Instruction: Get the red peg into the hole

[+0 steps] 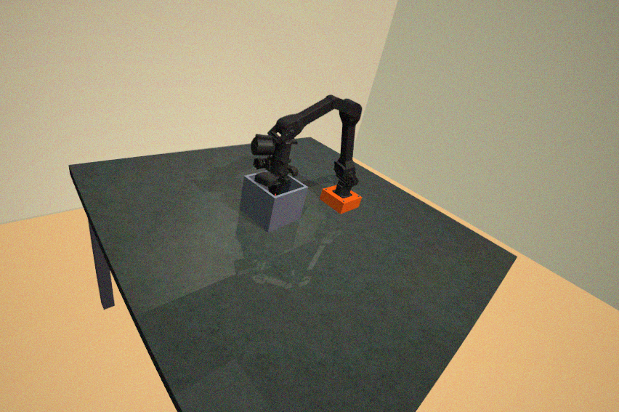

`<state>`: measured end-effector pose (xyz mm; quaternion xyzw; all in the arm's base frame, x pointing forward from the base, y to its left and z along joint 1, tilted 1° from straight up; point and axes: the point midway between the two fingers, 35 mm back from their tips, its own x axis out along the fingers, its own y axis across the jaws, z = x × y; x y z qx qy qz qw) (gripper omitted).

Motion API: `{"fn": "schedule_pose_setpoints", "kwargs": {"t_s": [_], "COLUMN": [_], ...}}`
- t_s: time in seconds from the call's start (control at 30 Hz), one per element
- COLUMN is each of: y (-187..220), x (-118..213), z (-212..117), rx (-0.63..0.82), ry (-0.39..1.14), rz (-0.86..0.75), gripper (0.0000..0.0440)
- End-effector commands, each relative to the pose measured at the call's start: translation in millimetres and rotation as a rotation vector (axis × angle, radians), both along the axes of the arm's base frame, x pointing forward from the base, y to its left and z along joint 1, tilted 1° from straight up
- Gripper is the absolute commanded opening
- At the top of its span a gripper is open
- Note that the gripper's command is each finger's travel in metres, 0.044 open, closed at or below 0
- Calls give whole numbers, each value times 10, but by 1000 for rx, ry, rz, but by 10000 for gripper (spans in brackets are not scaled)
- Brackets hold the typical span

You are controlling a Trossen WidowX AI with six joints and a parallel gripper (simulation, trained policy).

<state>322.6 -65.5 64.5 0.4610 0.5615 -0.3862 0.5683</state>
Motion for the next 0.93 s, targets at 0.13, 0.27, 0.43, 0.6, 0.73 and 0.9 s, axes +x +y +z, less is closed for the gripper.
{"fn": "schedule_pose_setpoints", "kwargs": {"t_s": [0.13,0.27,0.43,0.6,0.73,0.9], "y": [-33,-42,-52,-66,-86,-120], "x": [100,157,220,273,311,366], "z": [212,355,527,681,791,924], "rx": [72,115,165,208,237,266], "ry": [-41,-73,-117,-158,-188,-228], "rz": [-12,-19,-22,-20,-17,-6], "gripper": [167,183,198,211,223,239]}}
